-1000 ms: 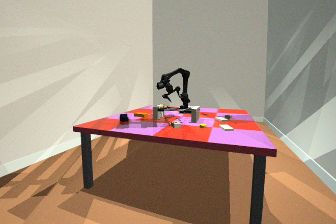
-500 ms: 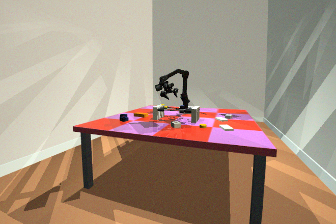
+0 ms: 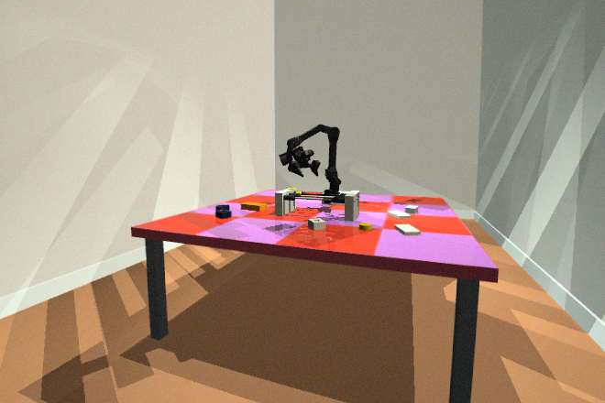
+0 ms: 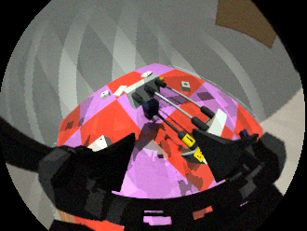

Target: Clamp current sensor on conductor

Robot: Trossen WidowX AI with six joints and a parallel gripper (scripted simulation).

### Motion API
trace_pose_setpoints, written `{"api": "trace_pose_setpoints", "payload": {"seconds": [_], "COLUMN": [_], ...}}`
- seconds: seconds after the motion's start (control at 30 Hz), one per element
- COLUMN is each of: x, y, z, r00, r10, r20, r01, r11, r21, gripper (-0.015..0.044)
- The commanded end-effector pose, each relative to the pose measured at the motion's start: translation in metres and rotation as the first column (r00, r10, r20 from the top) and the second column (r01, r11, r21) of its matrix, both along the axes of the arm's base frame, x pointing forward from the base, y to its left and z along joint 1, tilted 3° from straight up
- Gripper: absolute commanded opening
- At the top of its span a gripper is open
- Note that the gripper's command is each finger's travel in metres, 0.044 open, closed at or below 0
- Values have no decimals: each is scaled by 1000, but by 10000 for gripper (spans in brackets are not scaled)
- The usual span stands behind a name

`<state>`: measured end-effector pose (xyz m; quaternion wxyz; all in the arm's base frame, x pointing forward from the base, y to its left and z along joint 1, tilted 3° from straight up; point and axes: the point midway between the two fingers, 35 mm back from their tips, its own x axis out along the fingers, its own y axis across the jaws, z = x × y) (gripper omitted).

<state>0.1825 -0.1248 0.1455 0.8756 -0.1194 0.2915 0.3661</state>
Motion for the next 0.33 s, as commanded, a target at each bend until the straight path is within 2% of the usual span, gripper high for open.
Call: {"api": "trace_pose_setpoints", "payload": {"seconds": [0.0, 0.13, 0.27, 0.3], "x": [0, 0, 7, 2], "y": [0, 0, 11, 5], "z": [0, 0, -4, -3], "r00": [1000, 1000, 967, 992], "r10": [0, -3, -73, -41], "r20": [-5, -17, -244, -118], "r01": [0, 3, 97, 48], "r11": [1000, 1000, 991, 997], "r21": [-4, 2, 89, 57], "gripper": [440, 440, 440, 440]}}
